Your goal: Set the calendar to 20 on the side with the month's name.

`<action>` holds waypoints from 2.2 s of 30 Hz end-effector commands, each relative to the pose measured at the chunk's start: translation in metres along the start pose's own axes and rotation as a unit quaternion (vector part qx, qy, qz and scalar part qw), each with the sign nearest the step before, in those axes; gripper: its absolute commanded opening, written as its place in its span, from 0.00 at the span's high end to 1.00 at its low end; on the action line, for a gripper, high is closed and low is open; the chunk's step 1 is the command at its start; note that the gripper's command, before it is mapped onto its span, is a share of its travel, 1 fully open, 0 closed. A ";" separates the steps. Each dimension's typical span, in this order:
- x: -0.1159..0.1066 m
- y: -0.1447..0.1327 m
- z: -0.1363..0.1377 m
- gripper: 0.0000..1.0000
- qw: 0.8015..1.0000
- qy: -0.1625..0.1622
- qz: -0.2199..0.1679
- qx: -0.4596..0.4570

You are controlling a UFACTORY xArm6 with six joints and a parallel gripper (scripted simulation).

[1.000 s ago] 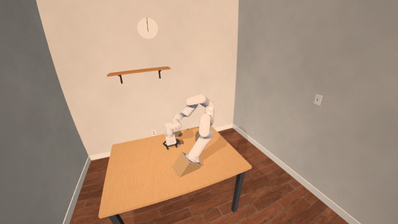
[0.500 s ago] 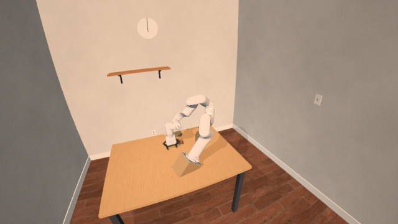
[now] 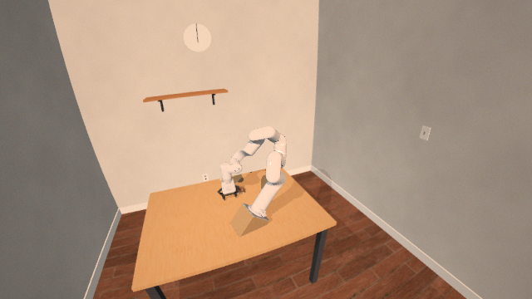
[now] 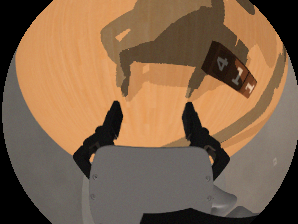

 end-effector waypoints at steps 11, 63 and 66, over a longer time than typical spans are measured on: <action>-0.027 0.001 -0.001 0.00 1.000 0.001 0.001 0.000; -0.040 0.055 0.066 0.00 0.958 0.001 0.001 -0.286; -0.040 0.056 0.068 0.00 0.947 0.001 0.001 -0.322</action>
Point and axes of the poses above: the point where the finger pads meet when closed, its own x axis out along the fingers, its own z axis across the jaws, y = z × x, the point moved 1 cm from there along -x, back along the fingers
